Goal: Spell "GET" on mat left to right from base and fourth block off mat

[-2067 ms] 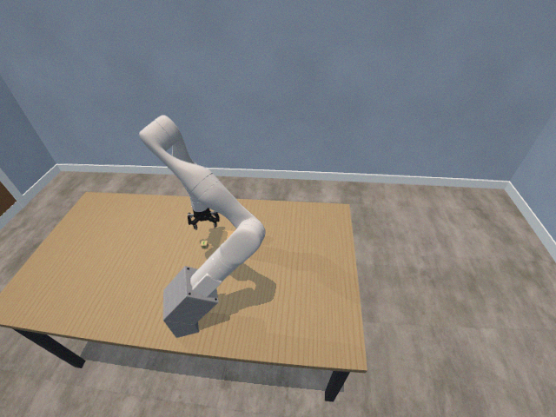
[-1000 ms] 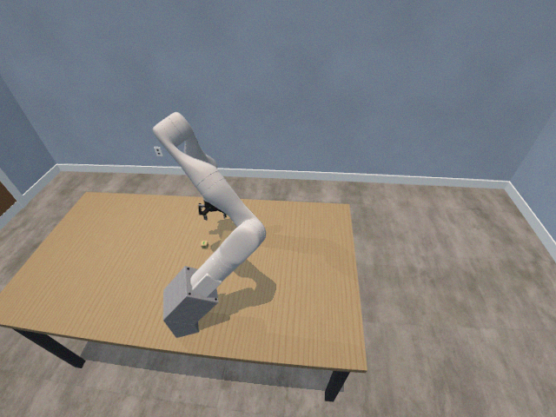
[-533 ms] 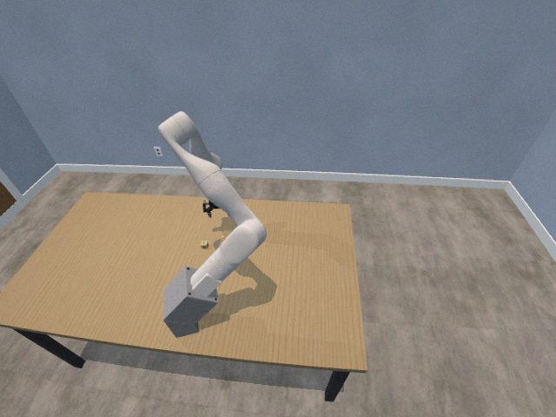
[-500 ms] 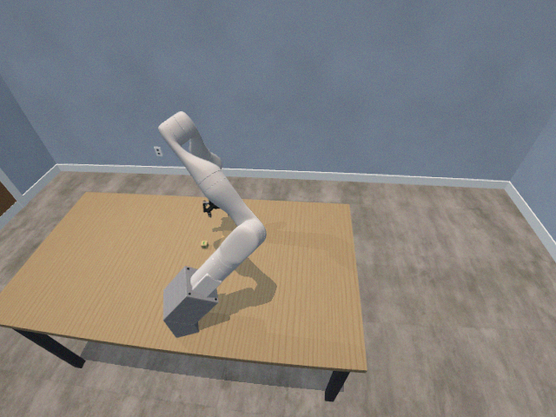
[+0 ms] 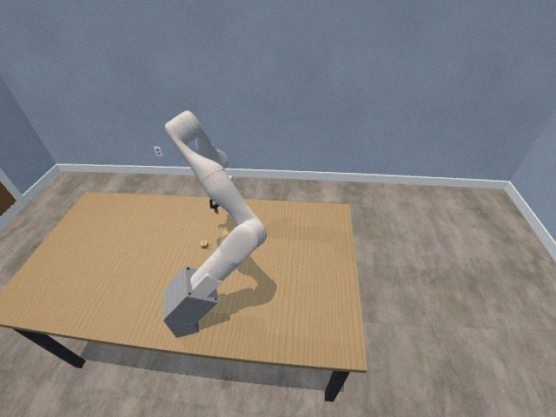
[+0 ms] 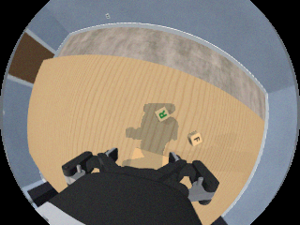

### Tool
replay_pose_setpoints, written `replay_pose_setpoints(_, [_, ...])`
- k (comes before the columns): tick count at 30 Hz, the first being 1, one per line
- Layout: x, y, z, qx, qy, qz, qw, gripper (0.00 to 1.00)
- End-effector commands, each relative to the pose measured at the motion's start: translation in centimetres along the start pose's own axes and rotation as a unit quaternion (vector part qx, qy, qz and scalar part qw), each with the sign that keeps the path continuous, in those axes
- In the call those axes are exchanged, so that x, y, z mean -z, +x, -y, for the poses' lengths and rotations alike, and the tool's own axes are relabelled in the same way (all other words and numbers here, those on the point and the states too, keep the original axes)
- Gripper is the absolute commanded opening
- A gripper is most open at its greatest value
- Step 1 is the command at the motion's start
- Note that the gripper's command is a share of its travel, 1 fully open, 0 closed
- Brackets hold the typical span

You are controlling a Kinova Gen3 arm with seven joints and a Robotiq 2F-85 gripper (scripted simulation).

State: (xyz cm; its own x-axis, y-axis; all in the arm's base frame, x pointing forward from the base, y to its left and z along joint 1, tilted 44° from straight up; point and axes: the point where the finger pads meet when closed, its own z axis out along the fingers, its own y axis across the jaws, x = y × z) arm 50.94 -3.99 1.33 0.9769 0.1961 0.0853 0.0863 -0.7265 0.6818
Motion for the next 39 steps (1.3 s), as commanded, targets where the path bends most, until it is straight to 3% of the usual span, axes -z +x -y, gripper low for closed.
replay_pose_setpoints(1, [-0.1, 0.2, -0.3, -0.004, 0.002, 0.001, 1.0, 1.0])
replay_pose_setpoints(5, [-0.1, 0.2, -0.3, -0.004, 0.002, 0.001, 1.0, 1.0])
replay_pose_setpoints(6, [-0.1, 1.0, -1.7, -0.004, -0.001, 0.001, 1.0, 1.0])
replay_pose_setpoints(13, [-0.1, 1.0, -1.7, -0.004, -0.001, 0.001, 1.0, 1.0])
replay_pose_setpoints(14, [-0.1, 1.5, -2.7, -0.005, -0.004, 0.001, 1.0, 1.0])
replay_pose_setpoints(39, [-0.1, 1.9, -3.5, -0.005, -0.006, 0.001, 1.0, 1.0])
